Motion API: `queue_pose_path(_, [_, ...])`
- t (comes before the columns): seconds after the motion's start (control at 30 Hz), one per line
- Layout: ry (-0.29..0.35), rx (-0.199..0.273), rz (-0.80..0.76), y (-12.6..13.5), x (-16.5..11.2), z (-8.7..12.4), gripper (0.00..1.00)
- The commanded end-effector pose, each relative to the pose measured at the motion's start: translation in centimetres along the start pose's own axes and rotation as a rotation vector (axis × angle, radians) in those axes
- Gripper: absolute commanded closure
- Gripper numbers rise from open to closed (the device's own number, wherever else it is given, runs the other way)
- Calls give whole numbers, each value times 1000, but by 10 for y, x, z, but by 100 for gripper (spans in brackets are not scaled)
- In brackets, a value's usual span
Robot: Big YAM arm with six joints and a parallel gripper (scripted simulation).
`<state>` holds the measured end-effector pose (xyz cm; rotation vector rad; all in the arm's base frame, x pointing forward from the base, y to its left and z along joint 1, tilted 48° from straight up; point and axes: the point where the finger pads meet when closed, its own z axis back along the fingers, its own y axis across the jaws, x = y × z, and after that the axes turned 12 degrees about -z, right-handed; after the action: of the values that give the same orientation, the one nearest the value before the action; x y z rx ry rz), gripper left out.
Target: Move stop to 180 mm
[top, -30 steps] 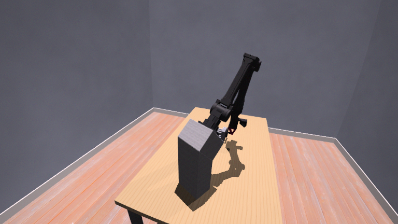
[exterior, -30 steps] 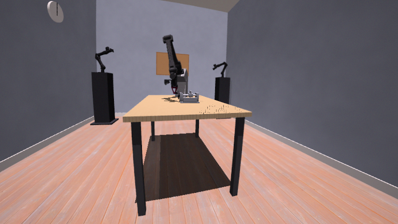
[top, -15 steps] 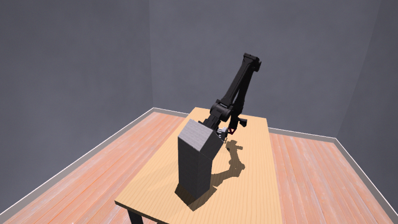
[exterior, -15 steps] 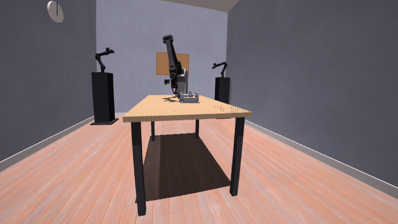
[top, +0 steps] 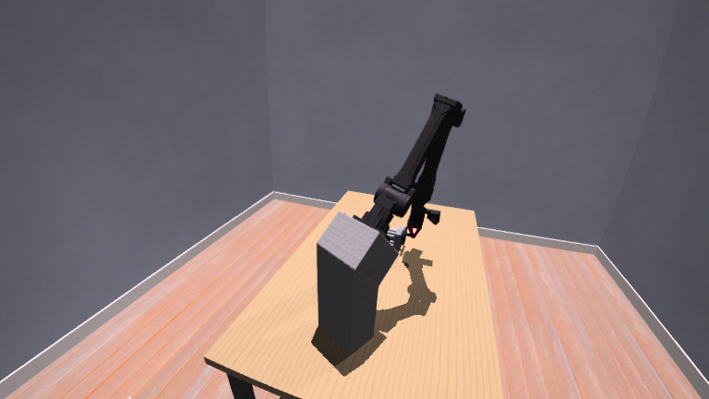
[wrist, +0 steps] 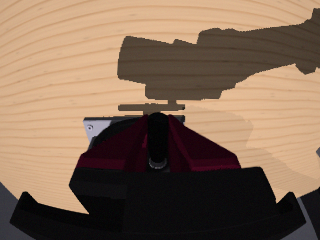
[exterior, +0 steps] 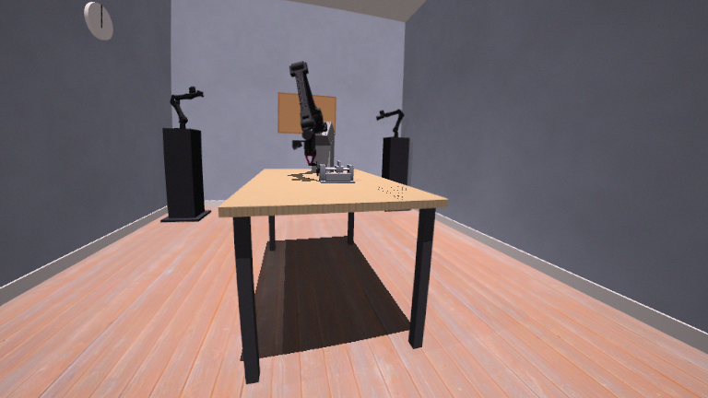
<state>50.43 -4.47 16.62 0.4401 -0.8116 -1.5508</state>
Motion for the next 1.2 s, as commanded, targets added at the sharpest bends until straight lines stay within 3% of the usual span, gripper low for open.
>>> queue_pose_path(0.0, [9,63,-11,30,-4,28,94])
queue_pose_path(1.17, [11,67,-10,51,-8,39,94])
